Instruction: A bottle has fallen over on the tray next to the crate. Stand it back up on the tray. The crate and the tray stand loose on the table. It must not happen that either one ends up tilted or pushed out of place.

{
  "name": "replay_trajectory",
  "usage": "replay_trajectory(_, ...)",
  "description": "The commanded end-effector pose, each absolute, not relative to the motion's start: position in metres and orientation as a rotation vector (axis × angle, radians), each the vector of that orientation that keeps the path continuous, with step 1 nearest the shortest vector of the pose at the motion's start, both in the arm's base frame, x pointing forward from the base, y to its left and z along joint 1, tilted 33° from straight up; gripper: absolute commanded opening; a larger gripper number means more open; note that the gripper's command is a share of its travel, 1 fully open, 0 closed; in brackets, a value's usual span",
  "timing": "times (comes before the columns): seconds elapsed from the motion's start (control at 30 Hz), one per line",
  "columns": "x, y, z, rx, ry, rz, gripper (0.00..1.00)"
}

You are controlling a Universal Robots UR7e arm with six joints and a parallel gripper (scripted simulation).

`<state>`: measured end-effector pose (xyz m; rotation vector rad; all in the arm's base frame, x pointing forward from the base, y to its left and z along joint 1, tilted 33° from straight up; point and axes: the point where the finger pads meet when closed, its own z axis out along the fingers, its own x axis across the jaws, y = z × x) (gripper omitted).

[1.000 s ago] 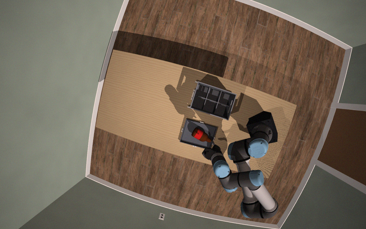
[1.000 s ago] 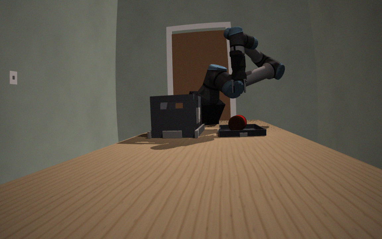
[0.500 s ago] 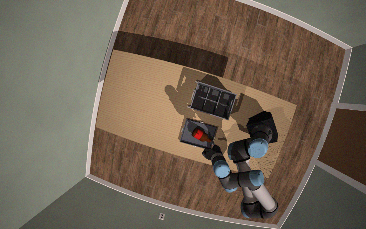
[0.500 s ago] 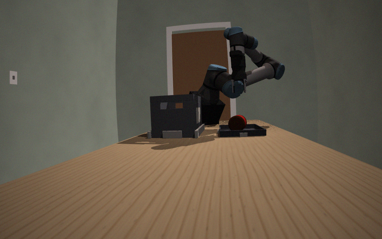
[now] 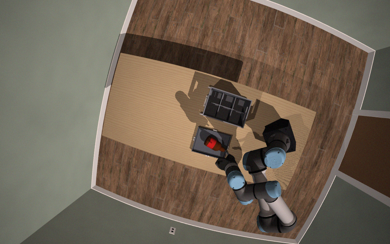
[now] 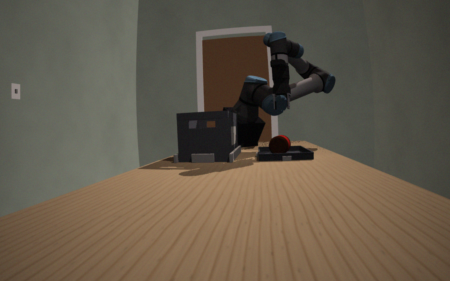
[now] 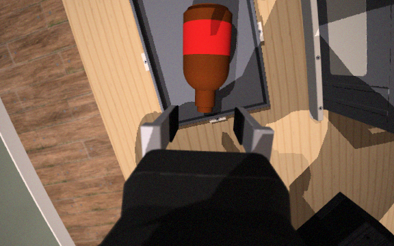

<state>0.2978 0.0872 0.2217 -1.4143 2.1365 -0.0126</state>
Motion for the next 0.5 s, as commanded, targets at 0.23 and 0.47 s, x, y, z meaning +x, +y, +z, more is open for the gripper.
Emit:
replay_trajectory(0.23,0.3003,0.0887,0.2178,-1.415,2.137,-0.013,1.0)
replay_trajectory(0.47,0.3043,0.0912,0.2109,-1.415,2.137,-0.013,1.0)
